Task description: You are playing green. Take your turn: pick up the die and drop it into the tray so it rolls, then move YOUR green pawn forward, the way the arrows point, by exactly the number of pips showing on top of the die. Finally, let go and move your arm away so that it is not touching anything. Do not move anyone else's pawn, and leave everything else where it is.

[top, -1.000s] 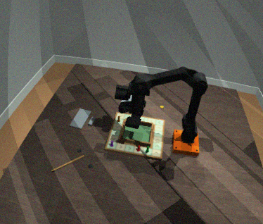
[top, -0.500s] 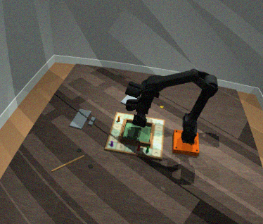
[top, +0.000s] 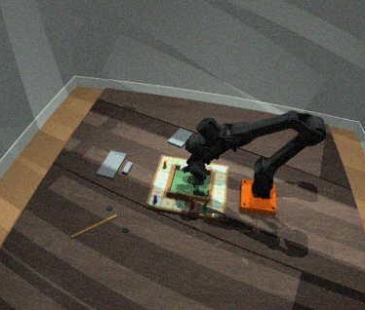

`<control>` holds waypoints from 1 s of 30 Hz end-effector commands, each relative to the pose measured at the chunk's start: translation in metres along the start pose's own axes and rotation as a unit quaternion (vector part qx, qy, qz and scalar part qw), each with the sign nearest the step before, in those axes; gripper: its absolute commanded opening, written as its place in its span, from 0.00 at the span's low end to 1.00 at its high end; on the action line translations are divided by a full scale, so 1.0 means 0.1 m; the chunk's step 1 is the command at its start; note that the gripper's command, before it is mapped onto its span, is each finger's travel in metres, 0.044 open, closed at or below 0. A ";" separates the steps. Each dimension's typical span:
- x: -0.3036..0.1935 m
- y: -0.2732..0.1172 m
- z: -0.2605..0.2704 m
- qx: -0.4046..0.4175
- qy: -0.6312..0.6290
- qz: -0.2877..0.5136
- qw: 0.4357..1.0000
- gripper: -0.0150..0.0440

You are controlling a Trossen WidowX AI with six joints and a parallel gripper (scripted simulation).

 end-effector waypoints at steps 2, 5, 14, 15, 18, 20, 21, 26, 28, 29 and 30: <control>-0.10 0.00 -0.01 0.006 0.002 -0.067 0.998 0.25; -0.12 -0.01 -0.01 0.007 0.002 -0.078 0.997 0.25; -0.15 -0.43 0.00 0.006 0.002 -0.077 0.997 0.25; -0.16 -0.43 0.00 0.006 0.002 -0.077 0.997 0.25; -0.17 -0.42 0.00 0.006 0.002 -0.077 0.997 0.25; -0.16 -0.42 -0.01 0.004 0.004 -0.079 0.997 0.25; -0.16 -0.42 -0.01 0.004 0.004 -0.079 0.997 0.25; -0.16 -0.42 -0.01 0.004 0.004 -0.079 0.997 0.25; -0.16 -0.42 -0.01 0.004 0.004 -0.079 0.997 0.30; -0.16 -0.42 -0.01 0.004 0.004 -0.079 0.997 0.34; -0.16 -0.42 -0.01 0.004 0.004 -0.079 0.997 0.39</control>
Point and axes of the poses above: the point midway between the two fingers, 35 mm back from their tips, its own y axis out along the fingers, its own z axis across the jaws, x = y × z, the point moved 7 cm from there along -y, back along the fingers, and after that the axes turned 2 degrees about y, right-handed, at the moved point
